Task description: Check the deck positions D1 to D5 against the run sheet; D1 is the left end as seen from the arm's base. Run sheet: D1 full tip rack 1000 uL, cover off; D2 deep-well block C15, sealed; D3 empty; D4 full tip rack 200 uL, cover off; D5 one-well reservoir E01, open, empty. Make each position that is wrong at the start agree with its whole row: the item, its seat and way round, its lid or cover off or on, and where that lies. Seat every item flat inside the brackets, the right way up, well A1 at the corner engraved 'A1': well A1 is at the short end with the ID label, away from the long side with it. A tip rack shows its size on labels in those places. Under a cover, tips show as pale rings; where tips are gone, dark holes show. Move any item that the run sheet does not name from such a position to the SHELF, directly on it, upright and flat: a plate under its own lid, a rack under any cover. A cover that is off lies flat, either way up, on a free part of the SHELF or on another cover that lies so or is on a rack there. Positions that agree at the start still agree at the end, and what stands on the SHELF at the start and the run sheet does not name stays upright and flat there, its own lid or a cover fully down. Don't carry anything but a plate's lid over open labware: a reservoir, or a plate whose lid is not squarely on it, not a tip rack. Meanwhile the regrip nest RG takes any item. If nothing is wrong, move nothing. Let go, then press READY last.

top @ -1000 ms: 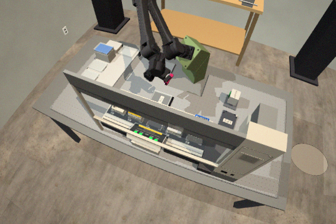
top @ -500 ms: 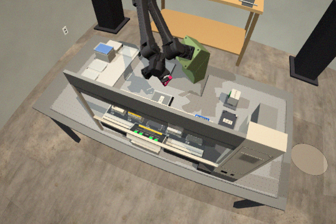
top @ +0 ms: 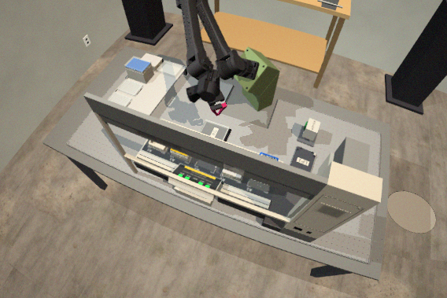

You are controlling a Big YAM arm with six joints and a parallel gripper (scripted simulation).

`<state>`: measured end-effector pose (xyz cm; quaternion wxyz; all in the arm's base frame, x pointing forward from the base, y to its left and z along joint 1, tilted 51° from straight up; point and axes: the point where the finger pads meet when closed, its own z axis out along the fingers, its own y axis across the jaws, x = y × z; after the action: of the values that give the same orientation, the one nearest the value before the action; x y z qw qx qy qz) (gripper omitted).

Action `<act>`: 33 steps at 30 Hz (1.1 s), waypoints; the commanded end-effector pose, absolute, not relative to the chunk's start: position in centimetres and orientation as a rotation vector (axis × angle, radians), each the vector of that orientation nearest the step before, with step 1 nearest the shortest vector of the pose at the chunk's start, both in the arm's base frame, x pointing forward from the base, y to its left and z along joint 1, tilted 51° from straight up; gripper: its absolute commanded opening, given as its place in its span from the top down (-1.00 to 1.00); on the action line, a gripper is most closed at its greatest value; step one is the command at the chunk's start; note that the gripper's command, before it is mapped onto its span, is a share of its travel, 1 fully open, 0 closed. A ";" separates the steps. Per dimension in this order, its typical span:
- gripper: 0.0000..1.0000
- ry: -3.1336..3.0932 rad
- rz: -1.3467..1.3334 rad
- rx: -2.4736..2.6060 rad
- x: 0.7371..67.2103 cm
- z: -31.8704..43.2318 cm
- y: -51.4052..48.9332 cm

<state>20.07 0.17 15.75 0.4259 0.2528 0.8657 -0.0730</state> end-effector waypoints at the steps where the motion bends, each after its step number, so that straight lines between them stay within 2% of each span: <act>1: -1.00 2.131 -0.135 0.717 19.9 15.7 0.4; 33: -1.00 1.852 0.164 1.279 19.9 15.8 0.4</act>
<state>20.05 0.16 15.74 0.4296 0.4788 0.7643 0.0456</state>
